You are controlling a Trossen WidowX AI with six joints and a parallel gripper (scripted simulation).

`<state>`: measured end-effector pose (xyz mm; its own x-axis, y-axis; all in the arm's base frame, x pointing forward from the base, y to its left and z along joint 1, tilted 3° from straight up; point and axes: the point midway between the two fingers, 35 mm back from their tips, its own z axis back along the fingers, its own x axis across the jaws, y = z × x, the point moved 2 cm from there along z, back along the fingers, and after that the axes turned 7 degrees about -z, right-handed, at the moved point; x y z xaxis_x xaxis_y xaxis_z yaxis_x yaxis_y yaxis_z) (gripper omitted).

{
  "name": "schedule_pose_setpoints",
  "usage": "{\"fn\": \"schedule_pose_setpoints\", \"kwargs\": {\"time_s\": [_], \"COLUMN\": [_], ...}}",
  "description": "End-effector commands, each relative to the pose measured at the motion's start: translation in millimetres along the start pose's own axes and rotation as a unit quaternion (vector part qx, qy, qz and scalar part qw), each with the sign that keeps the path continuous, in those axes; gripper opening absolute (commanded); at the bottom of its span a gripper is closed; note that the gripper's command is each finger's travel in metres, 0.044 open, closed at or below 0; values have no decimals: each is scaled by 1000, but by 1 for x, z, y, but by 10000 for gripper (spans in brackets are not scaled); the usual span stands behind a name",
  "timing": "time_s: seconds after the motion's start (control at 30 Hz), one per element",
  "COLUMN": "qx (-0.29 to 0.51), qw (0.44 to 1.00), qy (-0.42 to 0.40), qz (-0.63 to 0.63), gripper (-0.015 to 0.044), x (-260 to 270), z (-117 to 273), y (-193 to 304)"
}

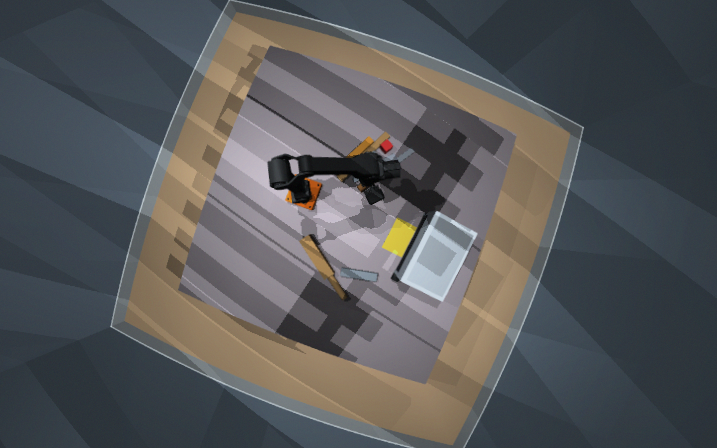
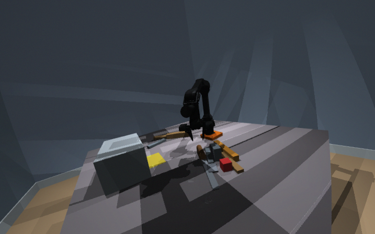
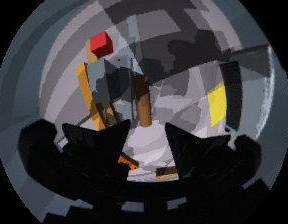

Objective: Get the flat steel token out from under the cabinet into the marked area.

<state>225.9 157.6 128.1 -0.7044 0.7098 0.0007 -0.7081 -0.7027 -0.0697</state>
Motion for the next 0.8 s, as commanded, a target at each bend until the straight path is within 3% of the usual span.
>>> {"fn": "schedule_pose_setpoints", "kwargs": {"time_s": [0.0, 0.57, 0.77], "qx": [1, 1, 1], "qw": [1000, 996, 995], "qy": [-2, -2, -2], "qz": [18, 84, 105], "gripper": [270, 270, 270], "x": [0, 0, 4], "z": [0, 0, -20], "y": [0, 0, 1]}}
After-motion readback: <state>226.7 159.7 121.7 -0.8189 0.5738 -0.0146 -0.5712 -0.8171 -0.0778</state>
